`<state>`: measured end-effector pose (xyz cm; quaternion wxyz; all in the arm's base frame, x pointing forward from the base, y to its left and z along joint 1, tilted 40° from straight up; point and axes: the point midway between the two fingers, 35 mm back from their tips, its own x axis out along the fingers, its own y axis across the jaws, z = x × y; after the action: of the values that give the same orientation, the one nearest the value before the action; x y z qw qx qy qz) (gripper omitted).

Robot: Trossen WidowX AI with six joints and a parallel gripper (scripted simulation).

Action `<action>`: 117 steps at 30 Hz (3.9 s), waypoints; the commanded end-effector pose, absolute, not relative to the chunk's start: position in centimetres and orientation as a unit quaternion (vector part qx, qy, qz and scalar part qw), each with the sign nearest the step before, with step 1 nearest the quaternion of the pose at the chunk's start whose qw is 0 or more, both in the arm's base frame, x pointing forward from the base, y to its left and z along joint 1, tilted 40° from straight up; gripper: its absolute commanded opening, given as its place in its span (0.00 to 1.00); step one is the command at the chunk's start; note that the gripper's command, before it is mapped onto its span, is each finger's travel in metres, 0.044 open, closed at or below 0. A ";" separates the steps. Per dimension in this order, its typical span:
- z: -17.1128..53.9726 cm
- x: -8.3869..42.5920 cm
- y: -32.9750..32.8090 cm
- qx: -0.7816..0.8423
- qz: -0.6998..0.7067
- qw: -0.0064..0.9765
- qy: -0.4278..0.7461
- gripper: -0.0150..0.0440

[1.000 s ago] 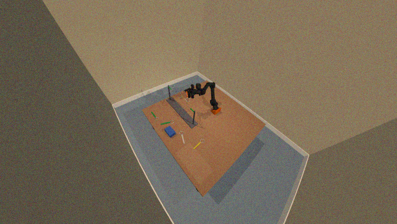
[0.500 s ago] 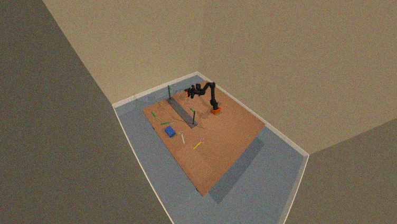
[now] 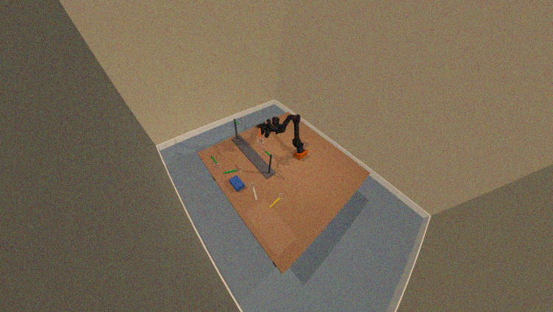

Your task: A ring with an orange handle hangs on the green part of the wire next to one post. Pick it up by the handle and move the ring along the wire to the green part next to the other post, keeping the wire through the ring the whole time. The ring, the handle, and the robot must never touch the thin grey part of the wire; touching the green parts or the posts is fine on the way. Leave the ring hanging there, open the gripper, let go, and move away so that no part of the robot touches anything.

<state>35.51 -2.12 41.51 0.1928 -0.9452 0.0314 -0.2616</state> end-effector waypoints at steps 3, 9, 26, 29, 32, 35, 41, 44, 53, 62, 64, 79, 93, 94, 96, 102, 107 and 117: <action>41.0 35.4 -2.9 -0.942 -0.262 0.209 0.033 0.00; 40.3 35.3 -4.2 -0.932 -0.264 0.246 0.042 0.00; 36.5 35.0 -8.4 -0.871 -0.265 0.406 0.085 0.00; 35.7 35.0 -9.0 -0.855 -0.264 0.436 0.093 0.00; 34.9 34.9 -9.5 -0.841 -0.263 0.461 0.100 0.00; 34.2 34.9 -9.9 -0.829 -0.263 0.482 0.105 0.00; 32.8 35.3 -10.7 -0.806 -0.246 0.529 0.106 0.00; 32.1 35.7 -11.3 -0.792 -0.230 0.556 0.101 0.00; 29.8 35.8 -11.9 -0.748 -0.222 0.615 0.112 0.00; 28.2 35.8 -12.1 -0.717 -0.219 0.651 0.120 0.00; 27.9 35.8 -12.1 -0.710 -0.218 0.659 0.122 0.00; 25.4 35.8 -12.0 -0.656 -0.212 0.711 0.135 0.00; 23.3 35.8 -11.6 -0.606 -0.205 0.755 0.145 0.00; 23.1 35.9 -11.6 -0.603 -0.205 0.757 0.146 0.00; 22.8 35.9 -11.5 -0.595 -0.203 0.764 0.147 0.00; 22.0 35.9 -11.3 -0.574 -0.200 0.780 0.151 0.00; 21.3 35.9 -11.0 -0.556 -0.198 0.793 0.154 0.00; 19.8 36.0 -10.3 -0.516 -0.192 0.819 0.161 0.00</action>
<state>35.94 -10.58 20.86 0.8111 -0.5292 0.1523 -0.1972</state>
